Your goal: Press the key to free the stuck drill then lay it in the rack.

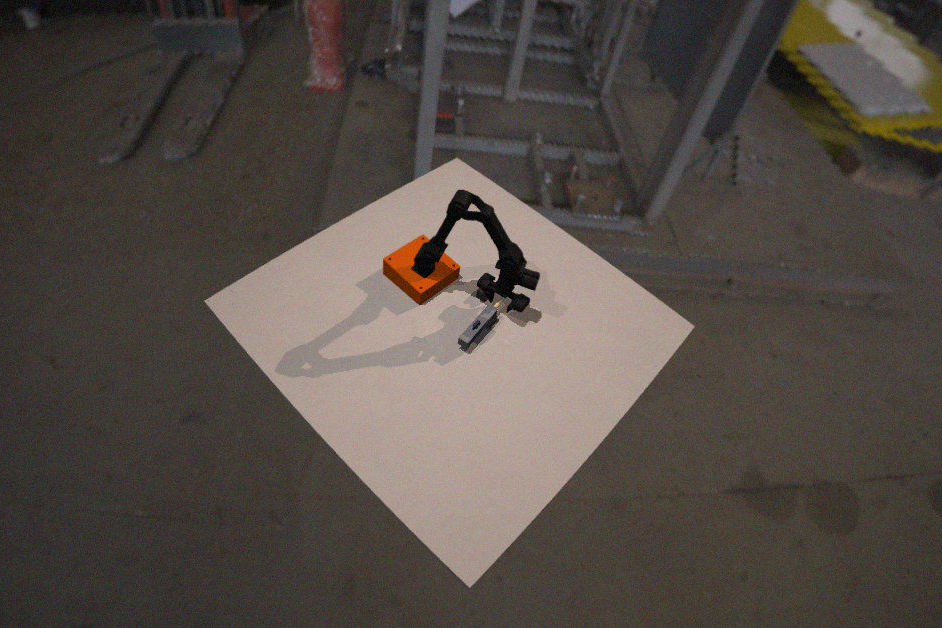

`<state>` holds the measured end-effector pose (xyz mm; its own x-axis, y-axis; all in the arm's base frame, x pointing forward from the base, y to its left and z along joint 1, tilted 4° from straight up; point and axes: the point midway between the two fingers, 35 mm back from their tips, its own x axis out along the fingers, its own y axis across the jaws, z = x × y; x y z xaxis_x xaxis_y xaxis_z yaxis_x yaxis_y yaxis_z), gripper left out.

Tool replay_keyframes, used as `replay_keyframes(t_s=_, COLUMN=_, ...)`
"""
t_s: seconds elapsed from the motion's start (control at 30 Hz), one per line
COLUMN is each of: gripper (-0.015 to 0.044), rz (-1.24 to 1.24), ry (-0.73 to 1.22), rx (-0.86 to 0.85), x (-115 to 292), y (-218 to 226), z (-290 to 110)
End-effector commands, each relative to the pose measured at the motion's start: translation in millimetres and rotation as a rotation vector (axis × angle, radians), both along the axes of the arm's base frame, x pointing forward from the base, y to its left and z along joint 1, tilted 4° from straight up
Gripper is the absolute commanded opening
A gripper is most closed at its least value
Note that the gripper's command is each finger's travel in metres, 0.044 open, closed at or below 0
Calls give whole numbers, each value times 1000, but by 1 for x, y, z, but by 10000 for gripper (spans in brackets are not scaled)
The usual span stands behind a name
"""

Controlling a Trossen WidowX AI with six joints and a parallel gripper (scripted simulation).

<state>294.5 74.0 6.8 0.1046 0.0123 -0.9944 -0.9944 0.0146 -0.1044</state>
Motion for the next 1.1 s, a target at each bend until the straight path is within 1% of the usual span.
replay_keyframes(t_s=0.0, gripper=230, rz=0, ry=0, rx=0, x=0, y=0, z=0)
replay_keyframes(t_s=0.27, gripper=20, rz=0, ry=0, rx=0, x=0, y=0, z=0)
replay_keyframes(t_s=0.37, gripper=0, rz=0, ry=0, rx=0, x=0, y=0, z=0)
replay_keyframes(t_s=0.9, gripper=0, rz=4, ry=5, rx=-4, x=-2, y=0, z=2)
replay_keyframes(t_s=1.07, gripper=0, rz=4, ry=5, rx=-3, x=-1, y=6, z=1)
